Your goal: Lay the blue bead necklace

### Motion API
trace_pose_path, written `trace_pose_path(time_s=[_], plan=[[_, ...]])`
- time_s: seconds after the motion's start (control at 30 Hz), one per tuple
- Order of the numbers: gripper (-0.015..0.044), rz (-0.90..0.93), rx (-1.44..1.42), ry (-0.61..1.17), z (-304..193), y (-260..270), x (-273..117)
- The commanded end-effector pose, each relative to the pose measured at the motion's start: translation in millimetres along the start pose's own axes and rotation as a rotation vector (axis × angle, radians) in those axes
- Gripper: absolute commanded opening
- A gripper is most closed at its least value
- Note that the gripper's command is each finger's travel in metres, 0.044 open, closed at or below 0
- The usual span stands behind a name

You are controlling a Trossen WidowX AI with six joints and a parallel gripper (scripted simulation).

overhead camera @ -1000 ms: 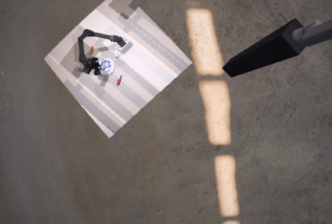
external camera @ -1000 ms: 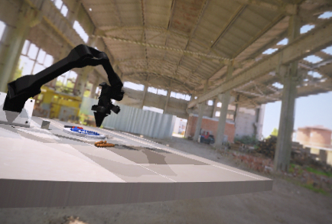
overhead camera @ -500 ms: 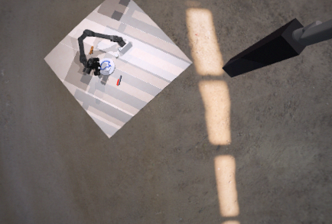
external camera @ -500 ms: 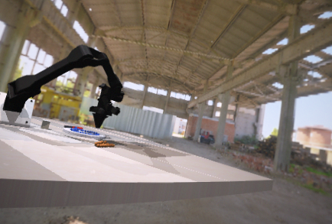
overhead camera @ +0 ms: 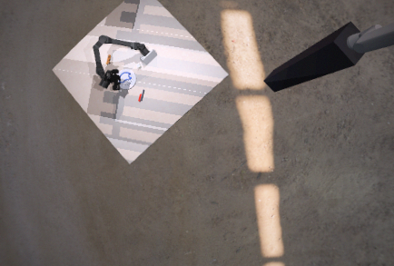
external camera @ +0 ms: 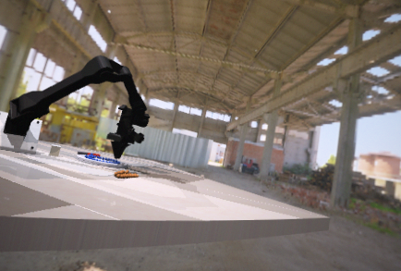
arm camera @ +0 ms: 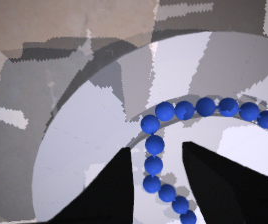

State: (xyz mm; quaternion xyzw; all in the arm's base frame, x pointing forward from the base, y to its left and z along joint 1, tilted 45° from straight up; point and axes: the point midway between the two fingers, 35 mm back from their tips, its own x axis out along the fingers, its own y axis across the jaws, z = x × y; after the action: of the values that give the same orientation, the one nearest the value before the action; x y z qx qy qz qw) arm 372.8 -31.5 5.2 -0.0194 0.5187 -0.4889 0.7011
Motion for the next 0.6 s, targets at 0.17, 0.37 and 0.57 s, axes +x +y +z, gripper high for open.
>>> trace_pose_path(time_s=[0.17, 0.37, 0.57], plan=[[0.0120, -0.003, -0.008, -0.004, -0.4, -0.4, 12.4], [0.0000, -0.002, 0.000, 0.001, -0.3, -0.7, 10.3], [0.0000, -0.002, 0.000, 0.001, -0.3, -0.7, 10.3]])
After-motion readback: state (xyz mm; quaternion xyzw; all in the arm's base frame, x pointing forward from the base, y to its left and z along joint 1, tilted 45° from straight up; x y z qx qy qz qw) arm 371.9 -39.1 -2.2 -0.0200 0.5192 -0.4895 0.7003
